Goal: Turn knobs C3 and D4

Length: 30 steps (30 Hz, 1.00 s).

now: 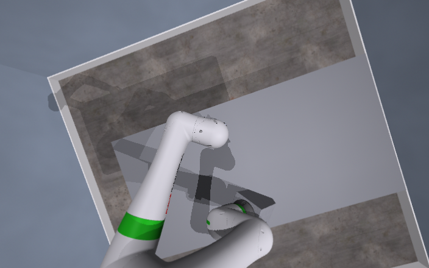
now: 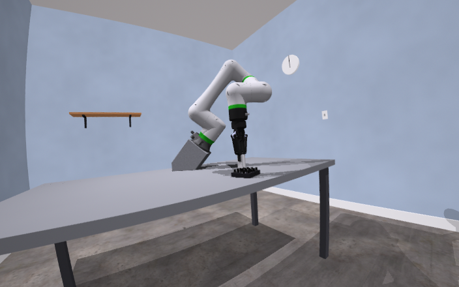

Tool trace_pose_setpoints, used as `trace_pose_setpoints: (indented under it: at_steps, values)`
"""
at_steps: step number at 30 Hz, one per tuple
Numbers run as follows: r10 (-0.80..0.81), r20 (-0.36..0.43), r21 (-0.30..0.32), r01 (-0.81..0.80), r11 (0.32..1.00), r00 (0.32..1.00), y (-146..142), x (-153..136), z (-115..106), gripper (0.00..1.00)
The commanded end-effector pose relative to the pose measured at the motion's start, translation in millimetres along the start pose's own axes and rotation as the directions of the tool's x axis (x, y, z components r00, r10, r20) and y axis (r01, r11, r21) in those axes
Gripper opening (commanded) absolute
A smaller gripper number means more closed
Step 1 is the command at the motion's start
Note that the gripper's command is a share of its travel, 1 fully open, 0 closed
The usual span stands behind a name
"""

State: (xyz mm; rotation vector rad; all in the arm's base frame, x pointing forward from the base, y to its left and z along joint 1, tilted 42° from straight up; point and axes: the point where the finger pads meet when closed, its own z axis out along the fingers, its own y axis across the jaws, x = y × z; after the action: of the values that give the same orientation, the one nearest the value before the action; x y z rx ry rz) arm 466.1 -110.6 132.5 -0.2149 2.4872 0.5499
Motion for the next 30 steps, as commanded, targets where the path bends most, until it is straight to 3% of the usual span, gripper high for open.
trace_pose_setpoints:
  at_steps: [1,30]
  values:
    - [0.000,0.000,0.000,0.000,1.000,1.000,-0.2,-0.1,-0.2,0.12]
    - [0.000,0.000,0.000,0.000,1.000,1.000,-0.2,-0.1,5.1,0.12]
